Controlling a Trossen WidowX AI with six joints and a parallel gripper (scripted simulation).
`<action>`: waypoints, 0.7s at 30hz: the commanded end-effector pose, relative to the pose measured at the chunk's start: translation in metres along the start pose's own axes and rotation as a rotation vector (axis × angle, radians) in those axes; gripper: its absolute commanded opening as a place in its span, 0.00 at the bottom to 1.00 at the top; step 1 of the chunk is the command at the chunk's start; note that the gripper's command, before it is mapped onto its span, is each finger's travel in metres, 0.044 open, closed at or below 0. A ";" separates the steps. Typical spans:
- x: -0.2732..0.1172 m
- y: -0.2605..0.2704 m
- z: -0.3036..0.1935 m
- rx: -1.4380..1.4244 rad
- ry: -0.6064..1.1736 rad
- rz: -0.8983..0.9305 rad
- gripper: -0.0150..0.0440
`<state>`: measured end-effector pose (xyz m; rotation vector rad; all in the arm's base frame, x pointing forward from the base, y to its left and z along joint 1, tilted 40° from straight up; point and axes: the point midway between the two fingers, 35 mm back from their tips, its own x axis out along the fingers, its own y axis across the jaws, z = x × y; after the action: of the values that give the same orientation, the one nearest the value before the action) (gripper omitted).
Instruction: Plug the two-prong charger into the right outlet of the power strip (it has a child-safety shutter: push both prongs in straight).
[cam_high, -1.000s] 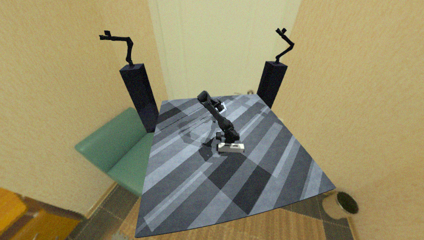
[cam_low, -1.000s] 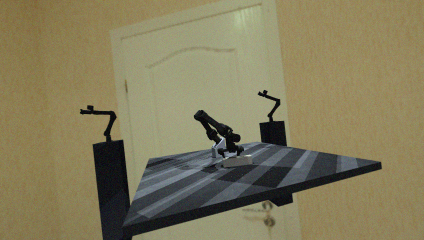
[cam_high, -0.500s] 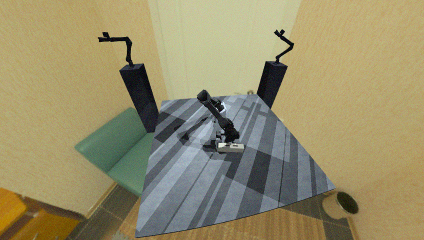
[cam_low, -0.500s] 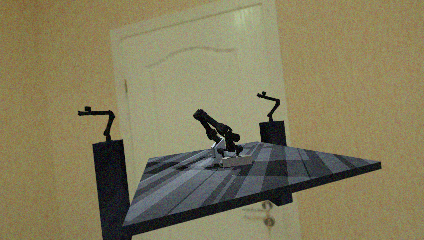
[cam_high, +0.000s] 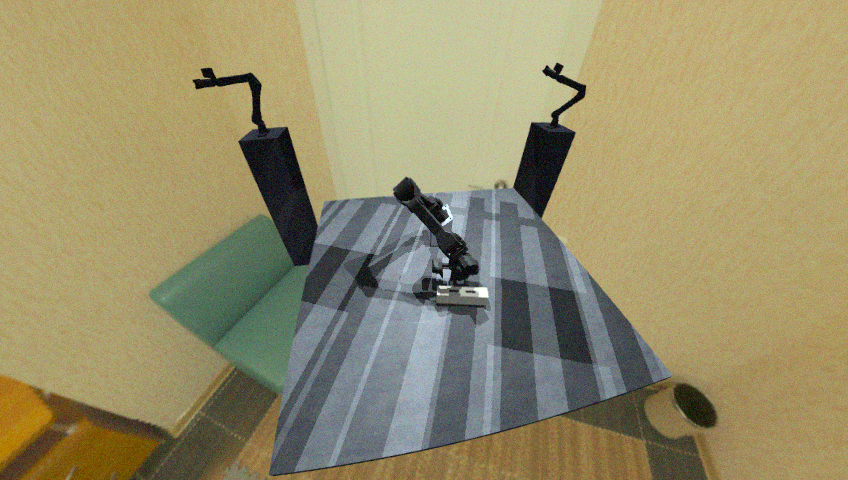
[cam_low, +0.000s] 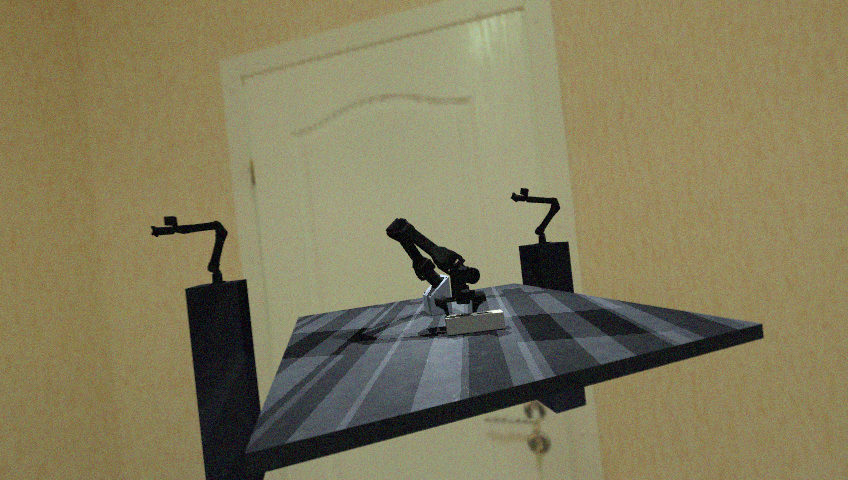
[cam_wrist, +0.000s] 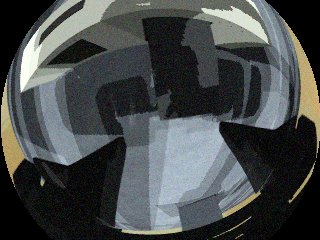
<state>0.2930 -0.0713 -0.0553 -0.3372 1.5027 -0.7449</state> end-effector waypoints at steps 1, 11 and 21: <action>-0.003 -0.001 -0.003 0.012 -0.014 0.005 1.00; 0.000 0.000 -0.010 -0.001 -0.015 -0.001 1.00; -0.082 -0.001 0.000 0.010 -0.620 0.003 1.00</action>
<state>0.2988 -0.0390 -0.0227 -0.4623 1.1373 -0.6238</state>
